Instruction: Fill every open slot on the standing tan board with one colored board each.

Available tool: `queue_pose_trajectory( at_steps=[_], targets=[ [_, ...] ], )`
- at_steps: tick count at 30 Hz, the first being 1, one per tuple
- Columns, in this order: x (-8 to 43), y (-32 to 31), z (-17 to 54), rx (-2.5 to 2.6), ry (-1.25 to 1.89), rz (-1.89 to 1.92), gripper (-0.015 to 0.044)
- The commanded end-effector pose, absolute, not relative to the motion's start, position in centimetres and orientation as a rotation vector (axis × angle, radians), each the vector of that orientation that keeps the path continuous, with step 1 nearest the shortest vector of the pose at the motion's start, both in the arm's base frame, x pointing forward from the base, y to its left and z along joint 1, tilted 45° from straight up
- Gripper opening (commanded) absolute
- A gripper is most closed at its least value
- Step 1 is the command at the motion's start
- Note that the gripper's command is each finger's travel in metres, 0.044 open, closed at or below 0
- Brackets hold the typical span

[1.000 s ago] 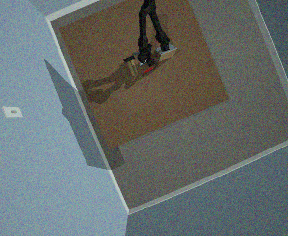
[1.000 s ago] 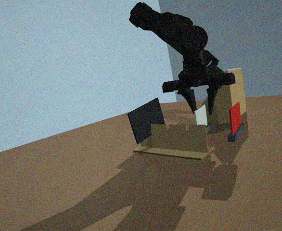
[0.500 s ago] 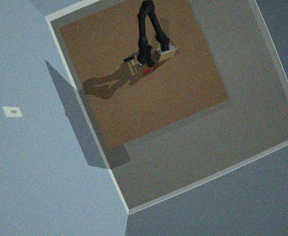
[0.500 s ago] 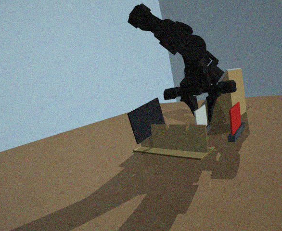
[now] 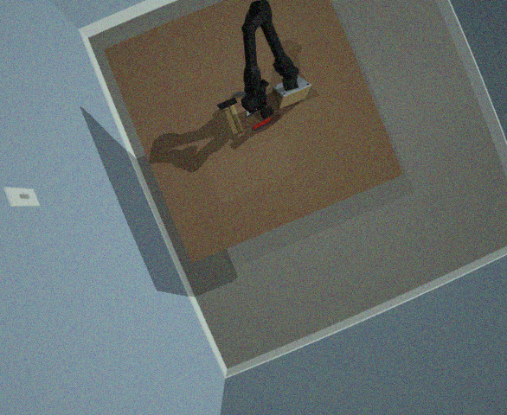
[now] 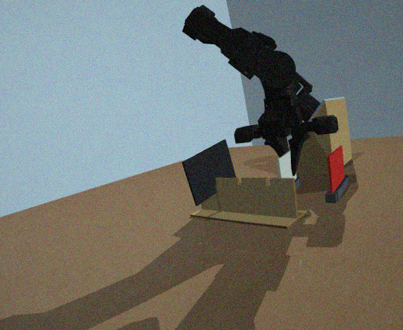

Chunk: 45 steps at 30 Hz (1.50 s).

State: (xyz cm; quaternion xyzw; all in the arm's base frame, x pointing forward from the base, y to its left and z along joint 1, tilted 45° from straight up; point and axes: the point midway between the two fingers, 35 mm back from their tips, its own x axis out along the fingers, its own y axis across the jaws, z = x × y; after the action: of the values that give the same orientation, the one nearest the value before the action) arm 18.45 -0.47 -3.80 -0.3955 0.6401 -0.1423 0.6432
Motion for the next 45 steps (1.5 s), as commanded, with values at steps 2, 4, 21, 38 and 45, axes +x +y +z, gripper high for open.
queue_pose_trajectory(
  at_steps=[2, 4, 21, 38, 45],
  targets=[
    [18.4, -0.1, -3.4, -0.906, 1.459, -0.322, 0.0000],
    [18.3, 0.1, -3.2, -0.906, 1.459, -0.322, 0.0000],
    [17.9, 2.2, -1.0, -0.905, 1.459, -0.321, 0.0000],
    [17.4, 4.6, 1.3, -0.904, 1.460, -0.320, 0.0000],
    [17.2, 5.6, 2.4, -0.904, 1.460, -0.319, 0.0000]
  ],
)
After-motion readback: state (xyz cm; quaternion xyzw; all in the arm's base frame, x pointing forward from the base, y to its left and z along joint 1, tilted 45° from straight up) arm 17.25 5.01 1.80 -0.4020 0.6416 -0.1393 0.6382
